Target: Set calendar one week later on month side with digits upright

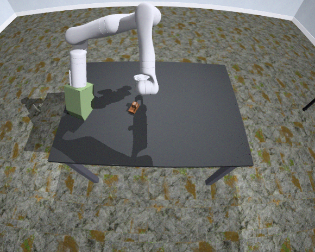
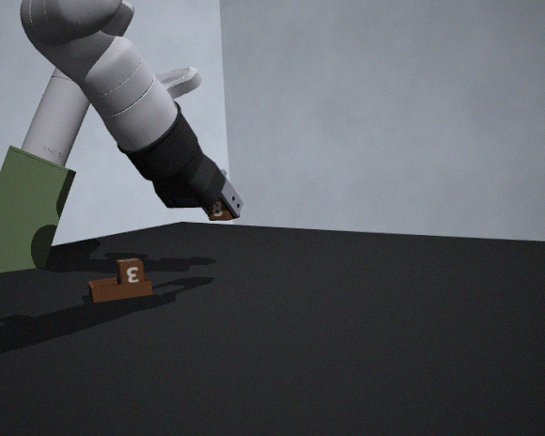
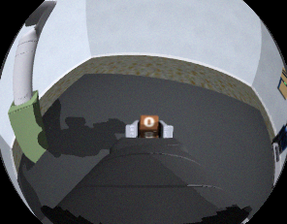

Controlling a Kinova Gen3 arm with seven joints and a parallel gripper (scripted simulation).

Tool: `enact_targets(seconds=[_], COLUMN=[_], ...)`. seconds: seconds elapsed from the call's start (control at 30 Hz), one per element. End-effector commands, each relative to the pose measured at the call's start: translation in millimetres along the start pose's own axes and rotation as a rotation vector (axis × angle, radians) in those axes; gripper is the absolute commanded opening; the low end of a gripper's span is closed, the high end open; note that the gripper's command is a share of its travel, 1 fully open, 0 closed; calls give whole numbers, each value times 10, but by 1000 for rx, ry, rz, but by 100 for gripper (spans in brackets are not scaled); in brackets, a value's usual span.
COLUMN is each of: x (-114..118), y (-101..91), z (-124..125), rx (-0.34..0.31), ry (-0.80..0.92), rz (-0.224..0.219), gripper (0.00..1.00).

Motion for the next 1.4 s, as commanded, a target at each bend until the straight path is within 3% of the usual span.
enact_targets(seconds=[0.0, 0.8, 1.37], x=[-21, -25, -50], y=[0, 20, 151], z=[-21, -41, -169], rx=[2, 2, 2], ry=[5, 5, 5], rz=[-3, -3, -3], gripper=[57, 57, 57])
Point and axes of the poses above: the point where the finger pads meet when closed, its own y axis out along the fingers, its own x axis across the jaws, z = x × y, the point moved 8 cm from there along -y, back along the fingers, and after that the axes turned 11 degrees about -y, right-handed, at the moved point
